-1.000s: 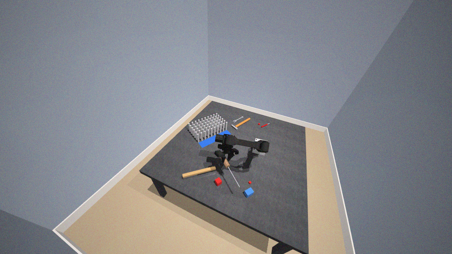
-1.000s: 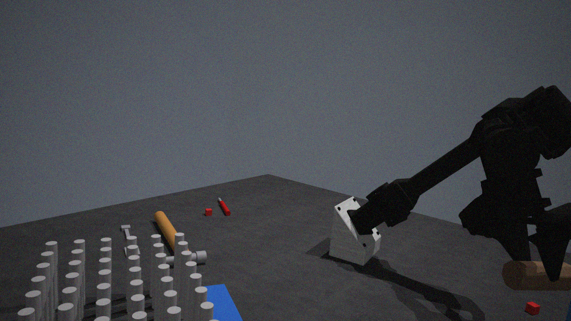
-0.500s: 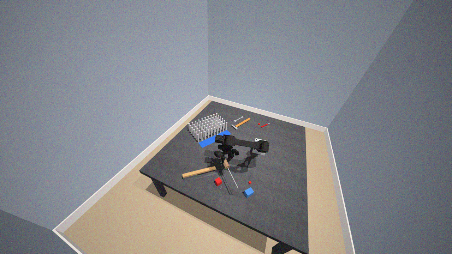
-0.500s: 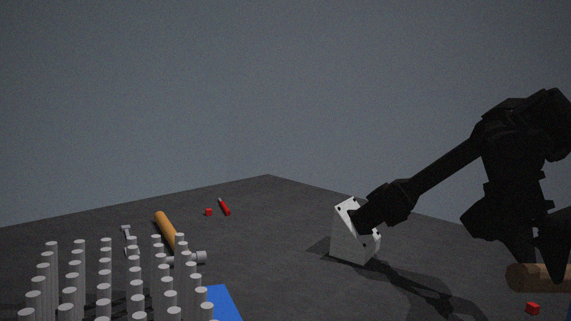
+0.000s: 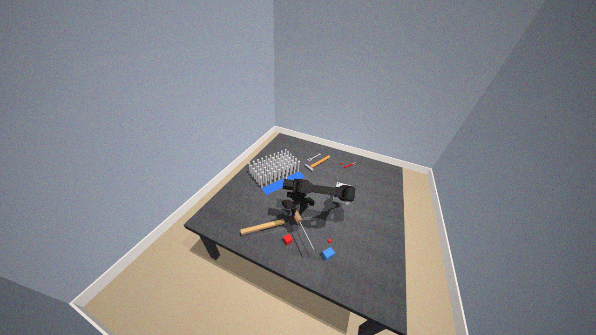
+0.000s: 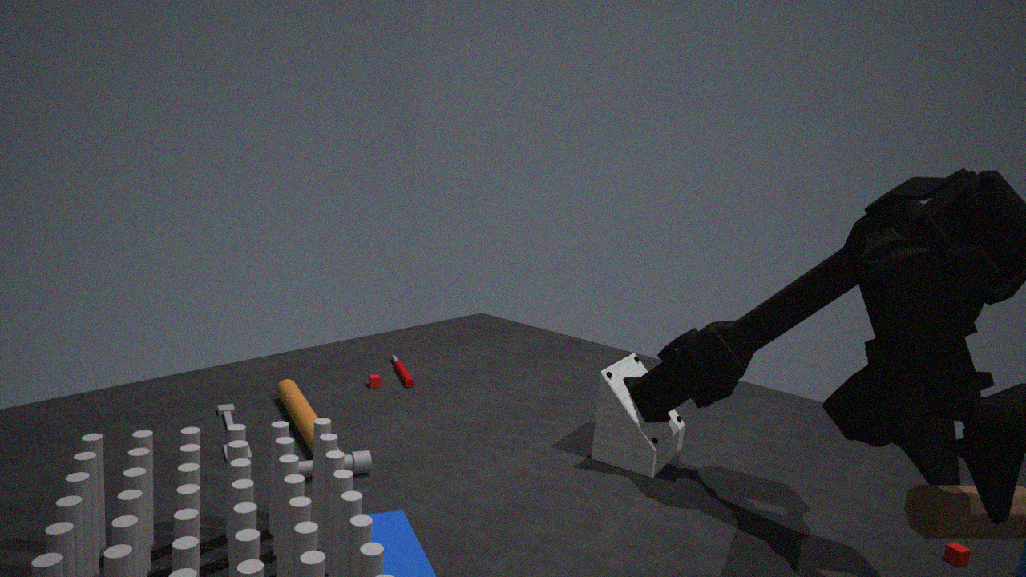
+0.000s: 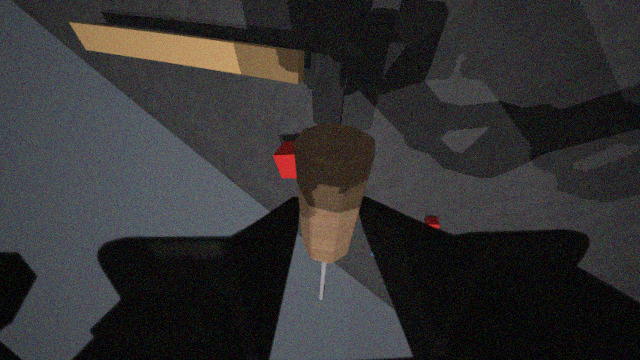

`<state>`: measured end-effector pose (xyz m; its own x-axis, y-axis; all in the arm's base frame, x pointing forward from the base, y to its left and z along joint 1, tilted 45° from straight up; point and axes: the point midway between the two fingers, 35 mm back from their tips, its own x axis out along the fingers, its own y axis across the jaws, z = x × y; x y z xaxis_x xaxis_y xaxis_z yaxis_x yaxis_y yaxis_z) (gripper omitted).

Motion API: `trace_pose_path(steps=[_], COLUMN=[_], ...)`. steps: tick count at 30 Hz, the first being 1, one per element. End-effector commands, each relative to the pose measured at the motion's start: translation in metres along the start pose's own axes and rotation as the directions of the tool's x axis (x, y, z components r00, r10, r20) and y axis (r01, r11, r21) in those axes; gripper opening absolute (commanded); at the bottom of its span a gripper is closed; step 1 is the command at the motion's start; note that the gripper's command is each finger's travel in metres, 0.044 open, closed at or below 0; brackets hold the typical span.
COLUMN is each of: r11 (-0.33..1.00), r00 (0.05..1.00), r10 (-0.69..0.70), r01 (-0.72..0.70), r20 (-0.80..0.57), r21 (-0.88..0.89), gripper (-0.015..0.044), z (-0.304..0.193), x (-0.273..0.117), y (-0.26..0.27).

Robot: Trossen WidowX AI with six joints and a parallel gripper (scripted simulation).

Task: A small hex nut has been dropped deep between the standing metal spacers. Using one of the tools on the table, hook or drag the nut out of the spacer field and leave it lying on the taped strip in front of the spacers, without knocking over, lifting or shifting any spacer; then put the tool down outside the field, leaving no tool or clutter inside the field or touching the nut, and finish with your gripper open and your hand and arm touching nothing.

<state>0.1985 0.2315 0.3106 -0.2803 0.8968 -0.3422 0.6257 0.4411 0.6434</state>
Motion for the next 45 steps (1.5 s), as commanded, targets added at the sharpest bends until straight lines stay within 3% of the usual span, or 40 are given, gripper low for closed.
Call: trace_pose_path(steps=[1, 45], r11=[1.0, 1.0], r00=[1.0, 1.0], r10=[-0.002, -0.016], r01=[0.002, 0.016], r20=[0.003, 0.011], r21=[0.003, -0.001], gripper=[0.0, 0.0], z=[0.001, 0.015], x=[0.002, 0.026], y=[-0.001, -0.006])
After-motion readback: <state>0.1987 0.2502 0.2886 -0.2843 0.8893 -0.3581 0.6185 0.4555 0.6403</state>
